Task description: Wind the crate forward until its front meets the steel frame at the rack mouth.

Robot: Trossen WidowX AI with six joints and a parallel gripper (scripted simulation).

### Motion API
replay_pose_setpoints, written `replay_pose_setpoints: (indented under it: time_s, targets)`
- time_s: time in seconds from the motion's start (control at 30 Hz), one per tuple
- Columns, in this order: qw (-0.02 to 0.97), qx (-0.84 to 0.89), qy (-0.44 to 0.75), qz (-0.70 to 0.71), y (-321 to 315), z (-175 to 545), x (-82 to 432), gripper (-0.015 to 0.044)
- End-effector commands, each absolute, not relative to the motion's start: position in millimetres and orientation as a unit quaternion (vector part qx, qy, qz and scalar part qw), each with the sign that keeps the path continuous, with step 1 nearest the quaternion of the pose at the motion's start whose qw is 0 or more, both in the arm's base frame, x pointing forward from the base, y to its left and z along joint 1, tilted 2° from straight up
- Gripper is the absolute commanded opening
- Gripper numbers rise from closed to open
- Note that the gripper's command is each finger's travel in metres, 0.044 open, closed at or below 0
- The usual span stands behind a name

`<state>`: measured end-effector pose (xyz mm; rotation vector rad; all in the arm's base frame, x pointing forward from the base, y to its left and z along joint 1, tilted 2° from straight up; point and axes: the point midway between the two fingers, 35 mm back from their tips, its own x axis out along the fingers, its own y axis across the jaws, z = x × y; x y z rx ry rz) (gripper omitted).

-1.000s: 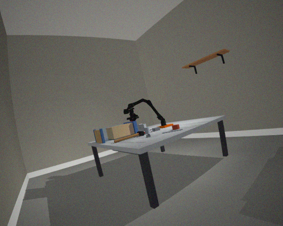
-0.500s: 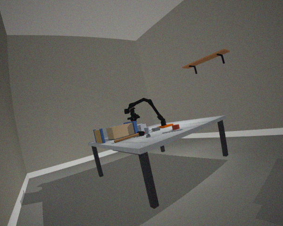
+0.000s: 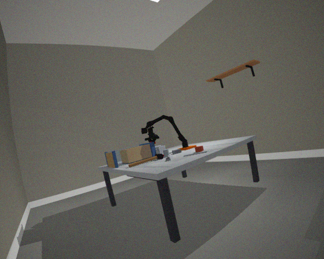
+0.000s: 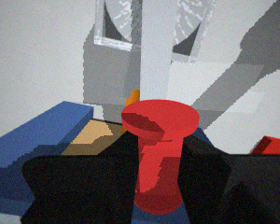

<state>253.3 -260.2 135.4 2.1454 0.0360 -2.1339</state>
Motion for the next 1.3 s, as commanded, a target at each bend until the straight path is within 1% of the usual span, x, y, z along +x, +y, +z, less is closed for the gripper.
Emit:
replay_pose_setpoints:
  time_s: [0.0,0.27,0.33,0.9,1.07,1.27]
  targets:
    - [0.048,0.703,0.027,-0.709,-243,133,250,0.0]
    - [0.048,0.703,0.027,-0.709,-232,133,247,0.0]
    - [0.056,0.708,0.018,-0.704,-243,135,251,0.0]
    - [0.056,0.708,0.019,-0.704,-242,135,250,0.044]
    - [0.056,0.708,0.019,-0.704,-243,144,251,0.044]
    - [0.057,0.708,0.018,-0.704,-241,193,251,0.044]
